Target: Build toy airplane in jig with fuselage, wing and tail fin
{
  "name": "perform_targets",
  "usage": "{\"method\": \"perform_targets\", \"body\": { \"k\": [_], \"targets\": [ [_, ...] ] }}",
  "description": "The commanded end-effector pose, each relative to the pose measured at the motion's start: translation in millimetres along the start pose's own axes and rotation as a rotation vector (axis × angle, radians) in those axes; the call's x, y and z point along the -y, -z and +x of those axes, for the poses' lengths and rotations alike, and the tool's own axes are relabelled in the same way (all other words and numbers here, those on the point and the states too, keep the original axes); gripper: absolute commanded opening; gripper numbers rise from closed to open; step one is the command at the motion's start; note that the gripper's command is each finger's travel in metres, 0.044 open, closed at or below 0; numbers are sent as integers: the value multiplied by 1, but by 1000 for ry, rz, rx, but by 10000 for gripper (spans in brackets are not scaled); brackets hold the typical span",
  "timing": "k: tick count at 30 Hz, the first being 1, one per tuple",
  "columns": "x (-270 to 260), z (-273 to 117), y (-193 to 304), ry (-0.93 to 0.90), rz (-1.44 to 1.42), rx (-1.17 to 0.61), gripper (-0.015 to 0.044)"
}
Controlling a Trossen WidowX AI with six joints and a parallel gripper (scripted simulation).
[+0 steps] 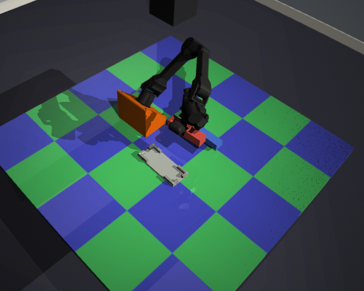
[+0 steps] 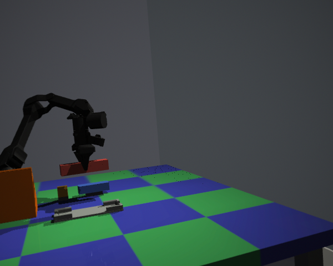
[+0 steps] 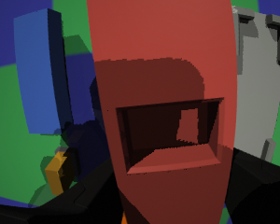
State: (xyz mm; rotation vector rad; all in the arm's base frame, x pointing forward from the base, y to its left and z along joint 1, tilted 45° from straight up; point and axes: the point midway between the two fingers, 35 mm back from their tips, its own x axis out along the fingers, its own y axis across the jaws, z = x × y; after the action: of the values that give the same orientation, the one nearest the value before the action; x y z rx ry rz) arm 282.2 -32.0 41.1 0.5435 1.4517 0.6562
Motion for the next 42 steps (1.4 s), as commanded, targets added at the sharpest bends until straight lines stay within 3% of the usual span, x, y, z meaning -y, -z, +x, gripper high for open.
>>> {"method": "perform_targets", "body": {
  "k": [1, 42],
  "targets": [
    [15, 5, 1, 0, 16, -4, 0],
    [128, 62, 29, 4, 127, -3, 0]
  ]
}}
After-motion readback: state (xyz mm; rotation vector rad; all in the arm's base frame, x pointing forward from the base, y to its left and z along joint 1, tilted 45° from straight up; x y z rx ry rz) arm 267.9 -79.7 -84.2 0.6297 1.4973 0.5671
